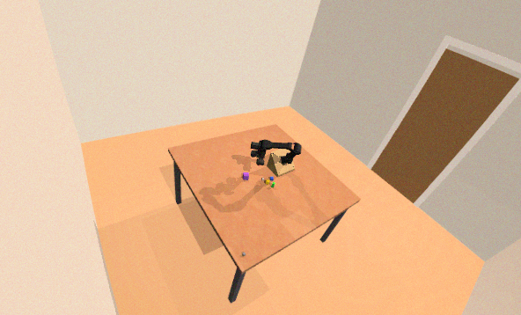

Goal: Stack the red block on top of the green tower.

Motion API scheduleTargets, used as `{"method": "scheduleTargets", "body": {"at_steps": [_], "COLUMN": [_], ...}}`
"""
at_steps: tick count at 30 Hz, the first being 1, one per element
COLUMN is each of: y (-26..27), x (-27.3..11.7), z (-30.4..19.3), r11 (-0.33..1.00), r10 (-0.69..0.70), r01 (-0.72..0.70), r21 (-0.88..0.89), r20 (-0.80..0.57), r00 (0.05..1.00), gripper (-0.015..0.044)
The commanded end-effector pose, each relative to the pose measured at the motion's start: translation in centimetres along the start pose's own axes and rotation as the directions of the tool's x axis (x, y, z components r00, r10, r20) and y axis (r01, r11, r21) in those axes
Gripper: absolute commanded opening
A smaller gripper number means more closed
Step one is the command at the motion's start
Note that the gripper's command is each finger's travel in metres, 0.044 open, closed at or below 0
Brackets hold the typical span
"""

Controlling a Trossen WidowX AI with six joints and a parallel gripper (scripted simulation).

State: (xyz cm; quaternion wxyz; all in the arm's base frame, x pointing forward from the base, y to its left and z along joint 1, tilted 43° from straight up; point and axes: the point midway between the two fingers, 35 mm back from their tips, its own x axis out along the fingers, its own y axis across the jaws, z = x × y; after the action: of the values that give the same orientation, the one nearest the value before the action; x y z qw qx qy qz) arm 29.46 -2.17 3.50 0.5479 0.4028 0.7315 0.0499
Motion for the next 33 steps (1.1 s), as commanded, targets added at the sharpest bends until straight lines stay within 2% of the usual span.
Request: {"method": "scheduleTargets", "body": {"at_steps": [1, 18, 29, 33], "y": [1.8, 7.8, 9.9, 10.0], "x": [0.0, -0.1, 0.1, 0.1], "z": [-1.7, -9.3, -14.9, -15.3], "r11": [1.0, 1.0, 1.0, 1.0], "r10": [0.001, 0.01, 0.021, 0.022], "r01": [-0.001, -0.01, -0.021, -0.022], "r21": [0.01, 0.01, 0.003, 0.003], "r20": [-0.004, -0.009, -0.031, -0.032], "r00": [1.0, 1.0, 0.999, 0.999], "gripper": [0.0, 0.0, 0.0, 0.0]}}
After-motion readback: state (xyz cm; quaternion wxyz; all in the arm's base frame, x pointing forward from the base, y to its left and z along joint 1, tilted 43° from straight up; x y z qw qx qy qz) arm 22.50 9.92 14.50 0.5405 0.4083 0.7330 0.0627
